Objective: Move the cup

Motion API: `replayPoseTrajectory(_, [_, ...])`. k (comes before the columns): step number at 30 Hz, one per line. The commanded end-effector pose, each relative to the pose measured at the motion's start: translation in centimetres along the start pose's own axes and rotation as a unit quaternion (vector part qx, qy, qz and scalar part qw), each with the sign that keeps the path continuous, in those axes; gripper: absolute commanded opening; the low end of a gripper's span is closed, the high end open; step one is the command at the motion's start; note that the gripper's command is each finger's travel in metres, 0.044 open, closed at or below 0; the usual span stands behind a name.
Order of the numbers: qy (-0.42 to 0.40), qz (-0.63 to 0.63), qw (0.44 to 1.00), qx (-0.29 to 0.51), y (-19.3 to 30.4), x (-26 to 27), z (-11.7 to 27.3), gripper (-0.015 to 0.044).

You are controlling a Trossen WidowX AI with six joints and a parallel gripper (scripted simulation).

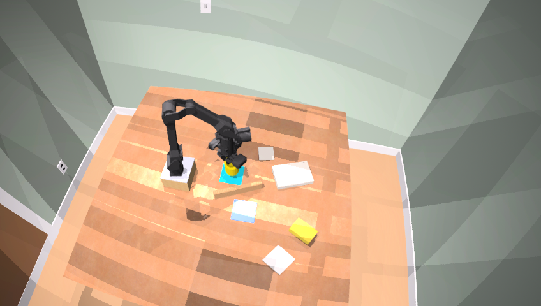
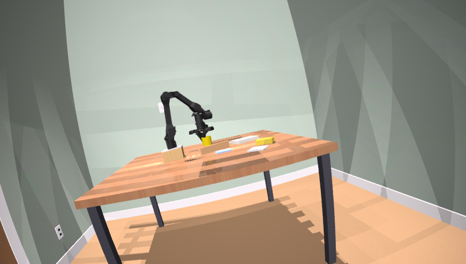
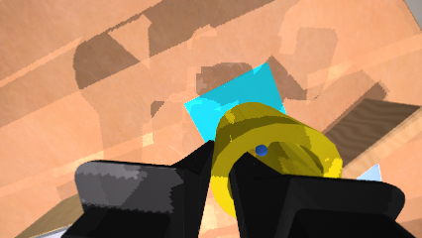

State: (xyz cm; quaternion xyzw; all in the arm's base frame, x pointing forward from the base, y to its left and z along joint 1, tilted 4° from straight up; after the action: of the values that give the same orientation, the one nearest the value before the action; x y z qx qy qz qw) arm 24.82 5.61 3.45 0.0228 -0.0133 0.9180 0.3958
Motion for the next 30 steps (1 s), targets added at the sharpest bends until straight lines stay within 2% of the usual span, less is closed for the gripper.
replayPoseTrajectory(1, [-0.003,-0.002,1.000,0.001,0.0,0.1,-0.9,0.0000])
replayPoseTrajectory(11, [-0.003,-0.002,1.000,0.001,0.1,0.2,-2.5,0.0000])
replayPoseTrajectory(27, [-0.001,0.000,1.000,0.001,0.1,0.2,-2.3,0.0000])
replayPoseTrajectory(30, [-0.001,0.000,1.000,0.001,0.1,0.2,-2.3,0.0079])
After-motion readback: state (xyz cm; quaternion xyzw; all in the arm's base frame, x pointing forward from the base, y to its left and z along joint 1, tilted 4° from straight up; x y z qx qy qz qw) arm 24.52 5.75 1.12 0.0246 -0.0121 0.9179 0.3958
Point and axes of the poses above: the point midway between the two fingers, 35 mm back from their tips, its own z axis back along the fingers, its own x axis across the jaws, y = z × x, the point moved 2 cm from there along z, back along the fingers, and after that the axes turned 7 degrees about -z, right-handed, at the moved point
